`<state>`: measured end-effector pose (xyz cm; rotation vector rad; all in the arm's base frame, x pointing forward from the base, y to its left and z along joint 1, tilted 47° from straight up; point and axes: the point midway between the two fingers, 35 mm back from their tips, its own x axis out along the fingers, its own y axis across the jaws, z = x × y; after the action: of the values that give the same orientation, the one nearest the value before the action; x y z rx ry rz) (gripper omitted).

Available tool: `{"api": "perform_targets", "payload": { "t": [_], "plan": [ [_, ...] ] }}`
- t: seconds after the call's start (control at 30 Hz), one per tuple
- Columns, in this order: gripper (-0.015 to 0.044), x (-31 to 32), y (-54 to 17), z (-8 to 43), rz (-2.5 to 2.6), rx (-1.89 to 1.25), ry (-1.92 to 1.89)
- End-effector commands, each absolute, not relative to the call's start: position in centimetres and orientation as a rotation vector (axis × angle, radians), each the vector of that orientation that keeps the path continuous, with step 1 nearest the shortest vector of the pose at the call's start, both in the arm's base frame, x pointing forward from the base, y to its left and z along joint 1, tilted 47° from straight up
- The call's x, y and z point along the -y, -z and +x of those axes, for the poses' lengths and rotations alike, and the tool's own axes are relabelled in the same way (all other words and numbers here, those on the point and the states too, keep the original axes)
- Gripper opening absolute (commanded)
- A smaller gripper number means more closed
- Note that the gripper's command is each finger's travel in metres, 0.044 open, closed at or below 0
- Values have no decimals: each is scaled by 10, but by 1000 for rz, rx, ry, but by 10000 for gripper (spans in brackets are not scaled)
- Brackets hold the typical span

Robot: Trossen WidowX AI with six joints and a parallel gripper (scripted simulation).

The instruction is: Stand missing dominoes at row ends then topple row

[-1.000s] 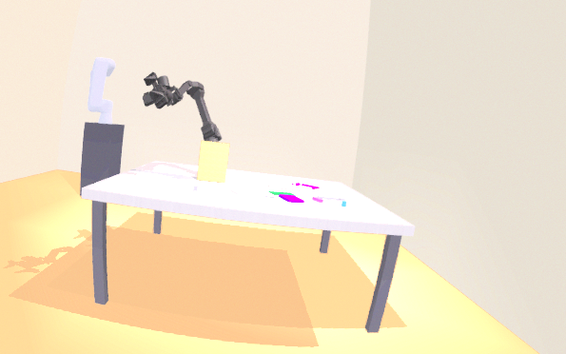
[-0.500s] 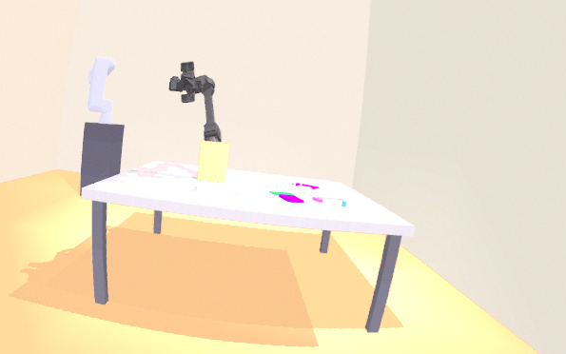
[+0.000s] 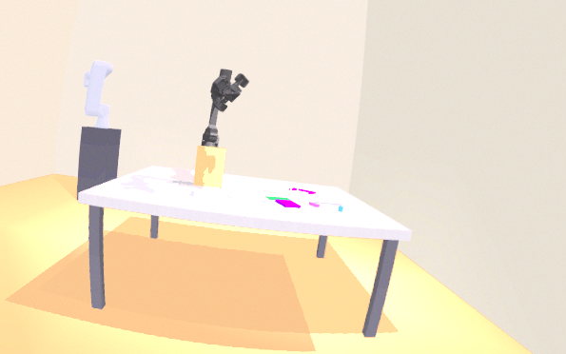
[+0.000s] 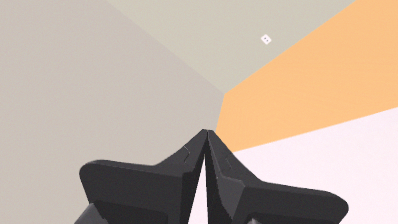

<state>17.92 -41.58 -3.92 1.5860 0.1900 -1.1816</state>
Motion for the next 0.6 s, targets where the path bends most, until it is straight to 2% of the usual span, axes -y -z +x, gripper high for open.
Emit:
{"api": "perform_targets", "payload": {
  "t": [0.0,0.23,0.57],
  "plan": [
    [0,382,32,229,1485,-368,1024],
    [0,325,30,290,1277,-635,766],
    [0,201,24,365,871,-967,266]
  ]
}}
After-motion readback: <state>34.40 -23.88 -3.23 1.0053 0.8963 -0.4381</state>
